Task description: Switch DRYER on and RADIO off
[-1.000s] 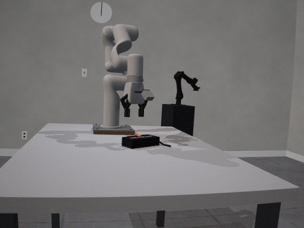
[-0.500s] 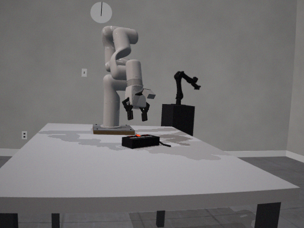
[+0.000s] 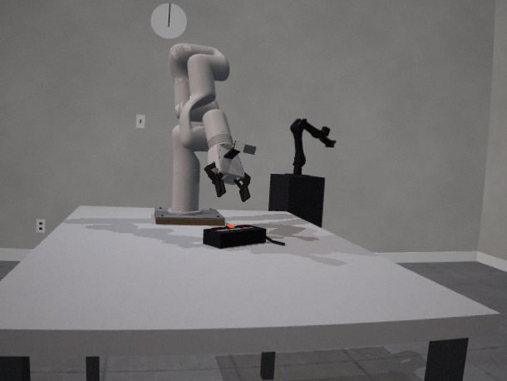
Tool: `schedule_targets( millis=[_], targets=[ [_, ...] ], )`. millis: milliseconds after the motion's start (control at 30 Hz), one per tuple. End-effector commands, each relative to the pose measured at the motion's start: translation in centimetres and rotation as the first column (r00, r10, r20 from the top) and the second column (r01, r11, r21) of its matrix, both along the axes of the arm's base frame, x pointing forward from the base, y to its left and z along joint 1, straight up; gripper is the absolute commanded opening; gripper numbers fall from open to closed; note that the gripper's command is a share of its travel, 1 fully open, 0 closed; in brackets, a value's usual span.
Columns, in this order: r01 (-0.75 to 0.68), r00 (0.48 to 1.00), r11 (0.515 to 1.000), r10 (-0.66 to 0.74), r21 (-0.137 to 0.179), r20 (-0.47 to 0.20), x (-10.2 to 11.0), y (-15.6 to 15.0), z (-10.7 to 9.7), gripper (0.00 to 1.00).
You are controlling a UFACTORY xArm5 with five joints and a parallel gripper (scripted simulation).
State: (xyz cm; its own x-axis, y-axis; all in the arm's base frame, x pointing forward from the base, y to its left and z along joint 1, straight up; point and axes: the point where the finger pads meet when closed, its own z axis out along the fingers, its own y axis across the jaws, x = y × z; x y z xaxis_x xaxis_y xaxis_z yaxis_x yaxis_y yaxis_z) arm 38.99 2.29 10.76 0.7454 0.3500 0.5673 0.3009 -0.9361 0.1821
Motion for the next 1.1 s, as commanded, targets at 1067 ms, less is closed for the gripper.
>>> schedule_targets(
  millis=[1067],
  targets=[
    [0.000,0.994,1.000,-0.001,0.016,0.110,-0.51,0.35,0.95,1.00]
  ],
)
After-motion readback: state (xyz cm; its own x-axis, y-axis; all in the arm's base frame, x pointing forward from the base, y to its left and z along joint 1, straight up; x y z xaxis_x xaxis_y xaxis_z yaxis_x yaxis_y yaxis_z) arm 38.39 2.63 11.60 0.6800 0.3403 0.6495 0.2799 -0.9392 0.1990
